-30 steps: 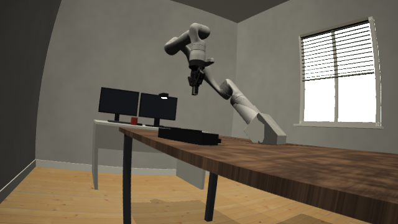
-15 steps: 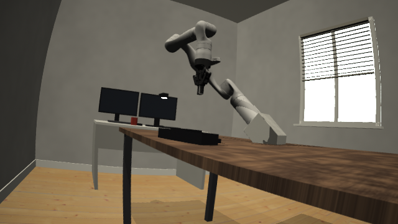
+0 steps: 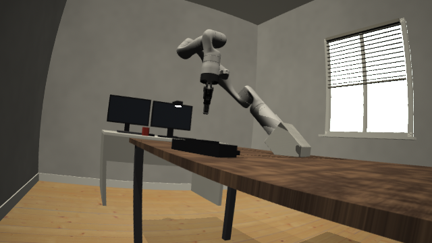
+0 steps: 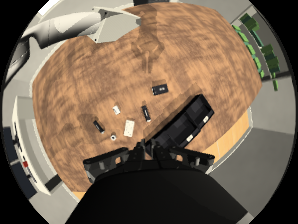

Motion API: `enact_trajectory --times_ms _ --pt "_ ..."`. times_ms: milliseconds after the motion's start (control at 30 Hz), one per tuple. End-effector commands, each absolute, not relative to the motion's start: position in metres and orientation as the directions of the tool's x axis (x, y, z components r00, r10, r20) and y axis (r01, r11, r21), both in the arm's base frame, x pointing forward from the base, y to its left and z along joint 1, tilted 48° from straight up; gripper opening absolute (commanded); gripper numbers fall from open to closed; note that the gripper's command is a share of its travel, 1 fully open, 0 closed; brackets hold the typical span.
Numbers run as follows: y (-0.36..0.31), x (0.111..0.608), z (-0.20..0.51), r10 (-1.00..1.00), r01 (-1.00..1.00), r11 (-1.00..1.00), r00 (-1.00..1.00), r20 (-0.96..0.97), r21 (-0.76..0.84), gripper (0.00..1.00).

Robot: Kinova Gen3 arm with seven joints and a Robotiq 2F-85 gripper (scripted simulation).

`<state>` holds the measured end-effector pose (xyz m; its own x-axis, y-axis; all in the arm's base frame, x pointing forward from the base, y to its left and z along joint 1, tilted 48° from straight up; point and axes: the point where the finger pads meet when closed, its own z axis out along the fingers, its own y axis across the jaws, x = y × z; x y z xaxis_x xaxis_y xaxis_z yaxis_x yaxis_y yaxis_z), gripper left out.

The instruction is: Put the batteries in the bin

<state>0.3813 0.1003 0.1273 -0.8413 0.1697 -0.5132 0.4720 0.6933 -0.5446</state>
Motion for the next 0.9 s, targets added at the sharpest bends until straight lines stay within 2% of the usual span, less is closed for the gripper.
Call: enact_trajectory --times_ms 0,100,167,333,467,667,733,767,867 --pt "0.090 0.404 0.110 0.282 0.598 0.657 -0.760 -0.586 -0.459 0.09" --pt "0.081 0.424 0.099 0.373 0.701 0.610 -0.666 -0.646 -0.370 0.09" --pt "0.081 0.424 0.099 0.373 0.701 0.610 -0.666 -0.646 -0.370 0.09" --pt "0.066 0.455 0.083 0.521 0.852 0.490 -0.457 -0.721 -0.186 0.09" --pt "0.068 0.451 0.081 0.607 0.924 0.378 -0.289 -0.740 -0.051 0.09" --pt "0.067 0.450 0.084 0.683 0.968 0.208 -0.041 -0.730 0.141 0.09" --pt "0.067 0.450 0.084 0.683 0.968 0.208 -0.041 -0.730 0.141 0.09" --pt "0.067 0.453 0.085 0.699 0.964 0.151 0.052 -0.713 0.219 0.09" --pt "0.067 0.450 0.083 0.712 0.953 0.052 0.174 -0.680 0.299 0.09"
